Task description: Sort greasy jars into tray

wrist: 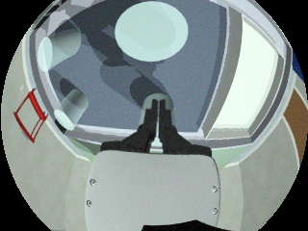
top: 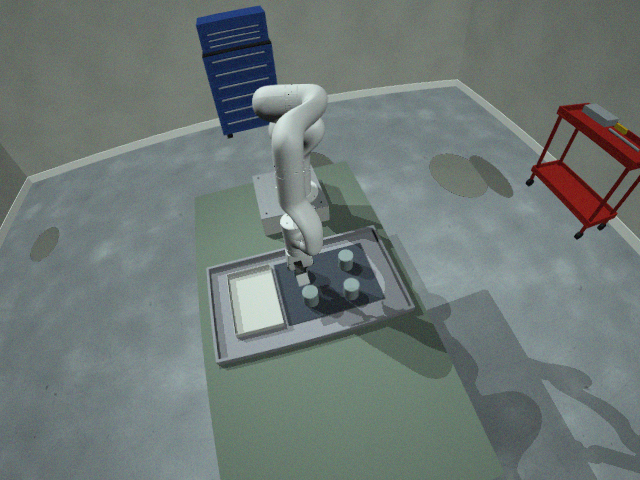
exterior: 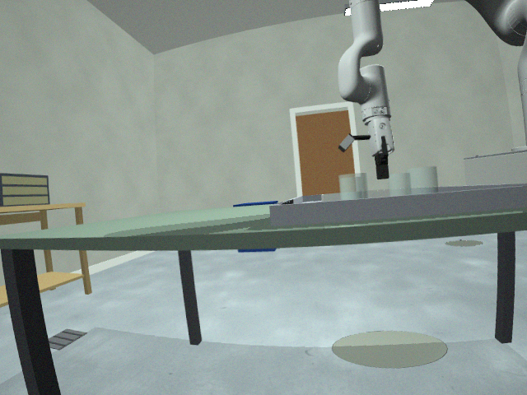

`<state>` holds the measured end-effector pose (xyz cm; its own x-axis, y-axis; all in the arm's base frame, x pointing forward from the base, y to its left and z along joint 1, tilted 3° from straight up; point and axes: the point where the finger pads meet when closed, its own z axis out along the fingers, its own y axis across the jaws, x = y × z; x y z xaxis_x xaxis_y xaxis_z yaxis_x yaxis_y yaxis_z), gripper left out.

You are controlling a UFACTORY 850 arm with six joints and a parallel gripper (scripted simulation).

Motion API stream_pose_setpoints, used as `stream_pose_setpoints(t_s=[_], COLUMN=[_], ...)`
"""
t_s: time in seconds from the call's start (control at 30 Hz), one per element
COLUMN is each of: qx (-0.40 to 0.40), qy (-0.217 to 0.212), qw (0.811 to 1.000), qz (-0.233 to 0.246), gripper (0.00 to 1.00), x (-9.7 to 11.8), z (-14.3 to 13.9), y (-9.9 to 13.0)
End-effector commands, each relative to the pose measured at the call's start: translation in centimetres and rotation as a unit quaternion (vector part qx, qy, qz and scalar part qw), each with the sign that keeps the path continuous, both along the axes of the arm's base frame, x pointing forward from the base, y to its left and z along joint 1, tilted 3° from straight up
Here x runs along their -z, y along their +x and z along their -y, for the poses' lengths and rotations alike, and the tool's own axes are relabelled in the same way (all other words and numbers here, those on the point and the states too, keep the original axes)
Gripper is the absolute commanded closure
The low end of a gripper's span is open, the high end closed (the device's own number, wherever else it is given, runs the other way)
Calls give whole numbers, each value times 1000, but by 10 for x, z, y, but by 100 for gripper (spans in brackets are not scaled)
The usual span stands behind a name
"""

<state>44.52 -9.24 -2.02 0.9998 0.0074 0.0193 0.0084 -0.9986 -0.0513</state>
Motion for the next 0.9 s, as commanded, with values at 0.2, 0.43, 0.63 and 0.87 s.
stream_pose_setpoints(t_s=[0.2, 0.43, 0.63, 0.87], qx=[0, 0, 0, 0], qy=[0, 0, 0, 0], qw=[1000, 1000, 1000, 1000], qz=[1, 1, 1, 1], gripper=[100, 100, 100, 100], x=[-1, -2, -3, 1], z=[0, 0, 0, 0], y=[0, -1, -2, 10])
